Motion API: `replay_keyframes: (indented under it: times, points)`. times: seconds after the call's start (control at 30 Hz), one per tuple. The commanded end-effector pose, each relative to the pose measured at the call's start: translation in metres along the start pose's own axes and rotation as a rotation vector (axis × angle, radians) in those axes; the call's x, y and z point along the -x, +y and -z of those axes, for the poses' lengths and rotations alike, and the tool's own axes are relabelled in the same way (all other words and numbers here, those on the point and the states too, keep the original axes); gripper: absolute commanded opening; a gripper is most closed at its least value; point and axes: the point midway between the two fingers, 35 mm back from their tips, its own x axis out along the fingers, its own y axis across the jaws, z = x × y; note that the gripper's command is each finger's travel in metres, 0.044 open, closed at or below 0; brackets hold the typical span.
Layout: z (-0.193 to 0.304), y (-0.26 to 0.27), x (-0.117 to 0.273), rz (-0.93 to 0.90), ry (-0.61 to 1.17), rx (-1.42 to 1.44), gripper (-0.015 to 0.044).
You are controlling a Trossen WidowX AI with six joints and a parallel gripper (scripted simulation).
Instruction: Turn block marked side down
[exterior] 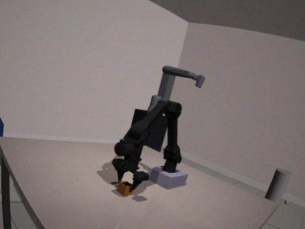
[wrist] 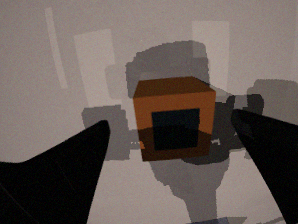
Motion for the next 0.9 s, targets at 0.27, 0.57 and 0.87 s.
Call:
replay_keyframes:
  times: [0.27, 0.57, 0.87]
  points:
    - [0.0036, -0.0006, -0.0142, 0.003, 0.015, 0.004, 0.0335]
    - [0.0036, -0.0006, -0.0142, 0.003, 0.015, 0.004, 0.0216]
    - [0.0036, -0.0006, -0.0142, 0.003, 0.015, 0.004, 0.0156]
